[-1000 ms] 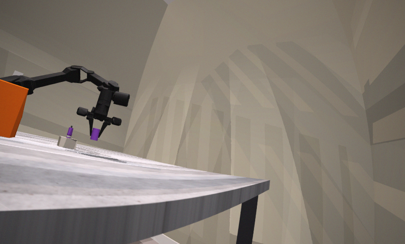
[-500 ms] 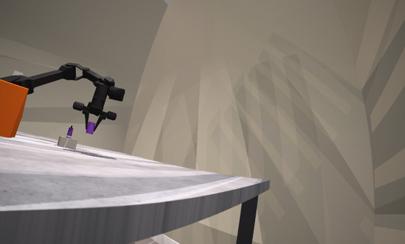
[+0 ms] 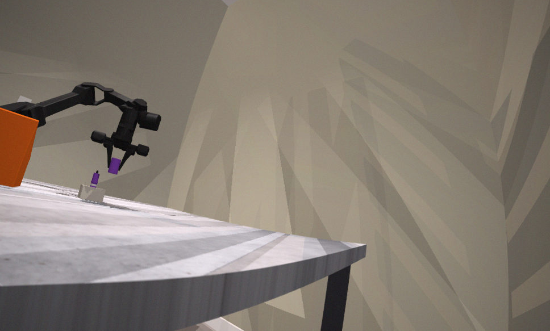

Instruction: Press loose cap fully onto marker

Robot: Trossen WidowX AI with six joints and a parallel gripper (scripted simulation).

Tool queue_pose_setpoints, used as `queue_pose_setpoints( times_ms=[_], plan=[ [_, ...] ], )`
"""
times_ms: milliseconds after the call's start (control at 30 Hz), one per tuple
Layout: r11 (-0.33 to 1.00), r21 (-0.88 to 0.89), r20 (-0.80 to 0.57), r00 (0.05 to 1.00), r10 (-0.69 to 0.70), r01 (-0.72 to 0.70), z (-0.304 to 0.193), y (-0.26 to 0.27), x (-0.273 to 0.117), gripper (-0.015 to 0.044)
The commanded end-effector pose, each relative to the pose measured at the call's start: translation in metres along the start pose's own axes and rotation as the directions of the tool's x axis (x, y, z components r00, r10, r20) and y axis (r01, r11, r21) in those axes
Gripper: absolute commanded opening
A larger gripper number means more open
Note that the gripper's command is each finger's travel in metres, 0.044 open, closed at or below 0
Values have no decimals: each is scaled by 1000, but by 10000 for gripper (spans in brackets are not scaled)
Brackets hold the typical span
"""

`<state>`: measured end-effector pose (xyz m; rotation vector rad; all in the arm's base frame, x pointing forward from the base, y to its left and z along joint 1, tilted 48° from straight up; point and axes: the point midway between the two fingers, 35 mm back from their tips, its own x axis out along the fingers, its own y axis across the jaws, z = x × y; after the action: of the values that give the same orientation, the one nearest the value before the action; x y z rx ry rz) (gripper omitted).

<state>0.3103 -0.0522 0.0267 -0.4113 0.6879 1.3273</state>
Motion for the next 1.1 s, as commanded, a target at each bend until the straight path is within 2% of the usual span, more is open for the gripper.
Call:
queue_pose_setpoints(
  times_ms=[0,533,1067],
  plan=[
    [1000,-5,-7,1000,0,0,7,11,-6,0],
    [1000,-3,-6,1000,2,-2,29,48,-17,0],
    [1000,-3,-7,1000,2,-2,29,48,-2,0]
  ],
)
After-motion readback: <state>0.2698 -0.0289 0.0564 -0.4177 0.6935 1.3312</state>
